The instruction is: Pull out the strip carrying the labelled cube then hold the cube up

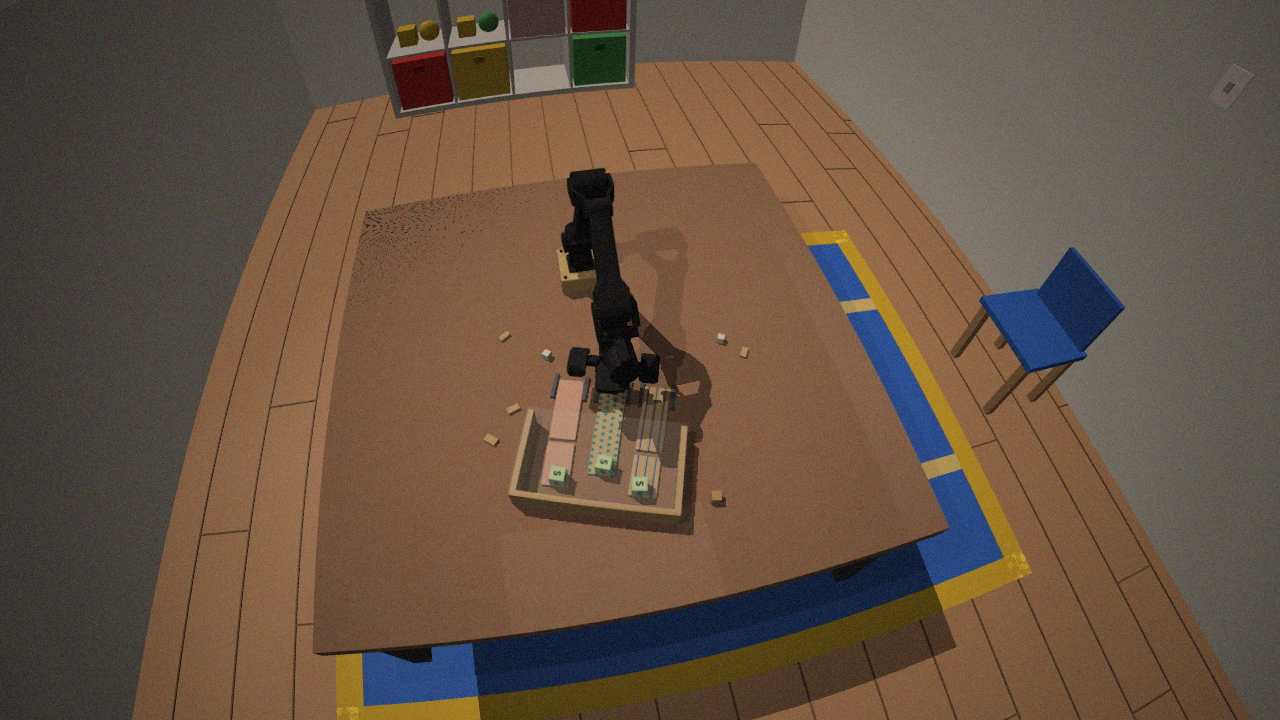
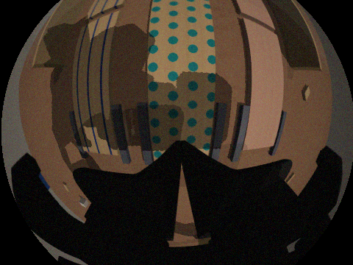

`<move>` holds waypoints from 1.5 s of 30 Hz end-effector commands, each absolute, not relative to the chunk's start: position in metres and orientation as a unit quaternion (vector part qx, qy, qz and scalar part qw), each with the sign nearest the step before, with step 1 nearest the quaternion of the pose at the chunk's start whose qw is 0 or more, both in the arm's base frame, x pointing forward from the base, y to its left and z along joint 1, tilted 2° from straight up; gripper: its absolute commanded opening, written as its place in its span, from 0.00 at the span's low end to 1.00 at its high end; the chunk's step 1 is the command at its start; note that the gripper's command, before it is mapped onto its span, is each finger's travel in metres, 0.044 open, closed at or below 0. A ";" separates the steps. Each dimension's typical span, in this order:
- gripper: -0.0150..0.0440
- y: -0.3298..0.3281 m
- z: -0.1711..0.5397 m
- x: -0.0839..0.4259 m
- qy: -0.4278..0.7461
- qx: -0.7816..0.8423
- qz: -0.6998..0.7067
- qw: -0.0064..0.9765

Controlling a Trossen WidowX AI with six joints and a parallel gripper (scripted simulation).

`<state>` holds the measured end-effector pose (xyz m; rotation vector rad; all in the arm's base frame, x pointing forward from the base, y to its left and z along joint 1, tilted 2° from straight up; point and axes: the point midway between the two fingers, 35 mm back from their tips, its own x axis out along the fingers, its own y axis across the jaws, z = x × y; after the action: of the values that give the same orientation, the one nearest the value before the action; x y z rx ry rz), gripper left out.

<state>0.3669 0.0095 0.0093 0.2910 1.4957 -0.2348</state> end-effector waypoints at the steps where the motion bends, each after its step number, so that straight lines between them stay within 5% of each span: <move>1: 0.25 0.012 0.005 0.357 0.681 0.131 -0.109 0.712; 45: 0.25 0.035 0.001 0.294 0.684 0.132 -0.108 0.710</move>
<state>0.3045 0.0333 0.0054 0.2953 1.4963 -0.2321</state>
